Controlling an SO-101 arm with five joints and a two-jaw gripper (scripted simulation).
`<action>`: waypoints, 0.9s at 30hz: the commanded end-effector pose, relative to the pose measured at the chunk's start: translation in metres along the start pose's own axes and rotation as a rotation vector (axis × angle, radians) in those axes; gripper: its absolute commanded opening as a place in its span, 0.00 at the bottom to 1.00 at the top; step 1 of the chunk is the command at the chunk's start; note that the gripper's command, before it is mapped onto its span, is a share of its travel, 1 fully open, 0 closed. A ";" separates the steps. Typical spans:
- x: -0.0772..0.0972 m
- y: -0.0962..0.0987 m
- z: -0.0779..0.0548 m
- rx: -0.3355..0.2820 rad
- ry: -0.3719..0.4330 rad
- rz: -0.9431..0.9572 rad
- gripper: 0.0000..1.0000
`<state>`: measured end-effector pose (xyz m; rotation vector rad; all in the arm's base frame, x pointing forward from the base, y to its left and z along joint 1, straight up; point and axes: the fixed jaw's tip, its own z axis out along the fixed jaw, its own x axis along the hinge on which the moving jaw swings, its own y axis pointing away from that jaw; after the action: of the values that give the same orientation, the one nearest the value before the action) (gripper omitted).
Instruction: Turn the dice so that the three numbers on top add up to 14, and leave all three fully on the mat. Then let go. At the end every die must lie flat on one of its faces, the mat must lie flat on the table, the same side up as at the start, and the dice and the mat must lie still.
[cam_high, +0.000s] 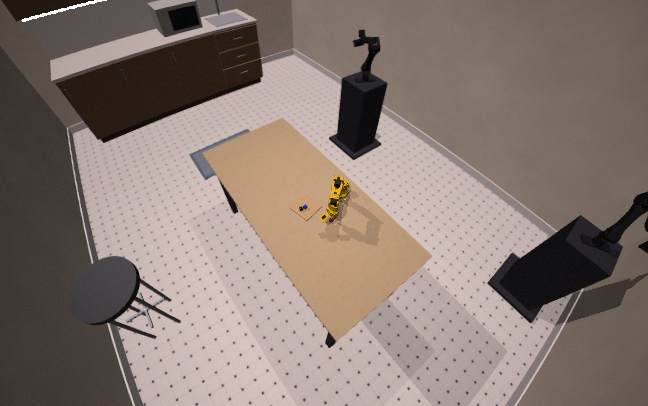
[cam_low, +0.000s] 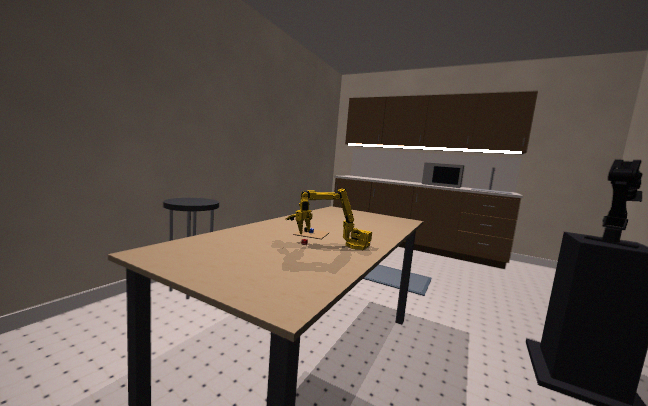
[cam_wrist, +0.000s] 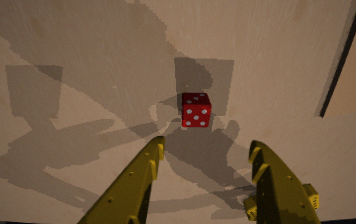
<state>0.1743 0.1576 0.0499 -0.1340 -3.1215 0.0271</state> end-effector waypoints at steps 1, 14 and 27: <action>-0.001 0.005 -0.013 -0.049 -0.046 -0.003 0.28; 0.004 0.007 -0.017 -0.063 -0.059 -0.022 0.28; 0.003 0.007 -0.015 -0.063 -0.059 -0.022 0.28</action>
<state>0.1697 0.1601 0.0532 -0.1050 -3.1371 0.0061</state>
